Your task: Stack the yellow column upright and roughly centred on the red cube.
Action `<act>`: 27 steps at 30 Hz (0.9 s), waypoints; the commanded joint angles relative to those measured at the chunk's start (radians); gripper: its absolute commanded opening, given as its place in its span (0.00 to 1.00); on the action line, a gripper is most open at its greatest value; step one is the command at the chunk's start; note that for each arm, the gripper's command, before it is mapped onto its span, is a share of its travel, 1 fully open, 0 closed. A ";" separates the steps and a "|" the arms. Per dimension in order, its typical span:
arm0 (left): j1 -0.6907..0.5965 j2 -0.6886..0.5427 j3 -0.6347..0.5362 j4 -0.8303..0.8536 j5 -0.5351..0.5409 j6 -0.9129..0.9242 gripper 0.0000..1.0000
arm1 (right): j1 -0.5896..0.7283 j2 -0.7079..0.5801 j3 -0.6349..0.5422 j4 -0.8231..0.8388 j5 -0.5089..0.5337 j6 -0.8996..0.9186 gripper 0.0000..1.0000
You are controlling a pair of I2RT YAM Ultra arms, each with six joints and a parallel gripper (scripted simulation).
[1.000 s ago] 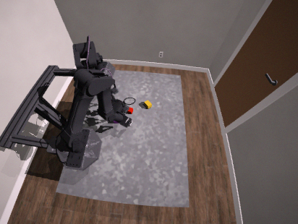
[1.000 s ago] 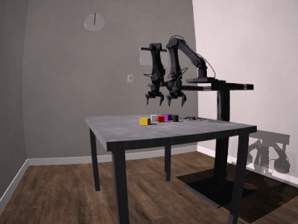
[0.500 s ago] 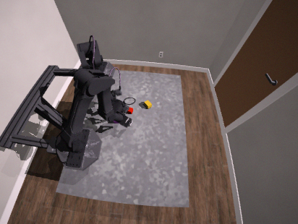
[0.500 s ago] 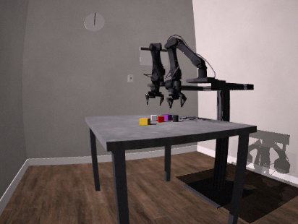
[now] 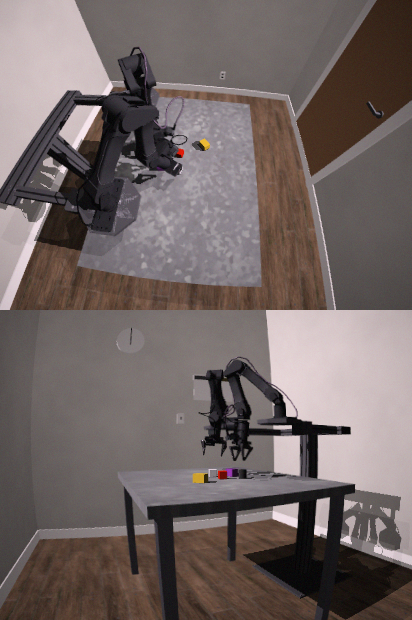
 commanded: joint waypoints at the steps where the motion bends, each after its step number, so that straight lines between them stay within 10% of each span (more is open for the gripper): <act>1: 0.027 0.005 -0.037 0.116 0.035 0.200 1.00 | 0.002 -0.001 -0.004 0.027 0.001 0.009 1.00; 16: 0.207 0.024 -0.142 0.462 0.197 0.834 1.00 | 0.002 -0.001 -0.004 0.027 0.001 0.009 1.00; 27: 0.322 0.021 -0.167 0.594 0.231 0.963 1.00 | 0.002 -0.001 -0.004 0.027 0.001 0.009 1.00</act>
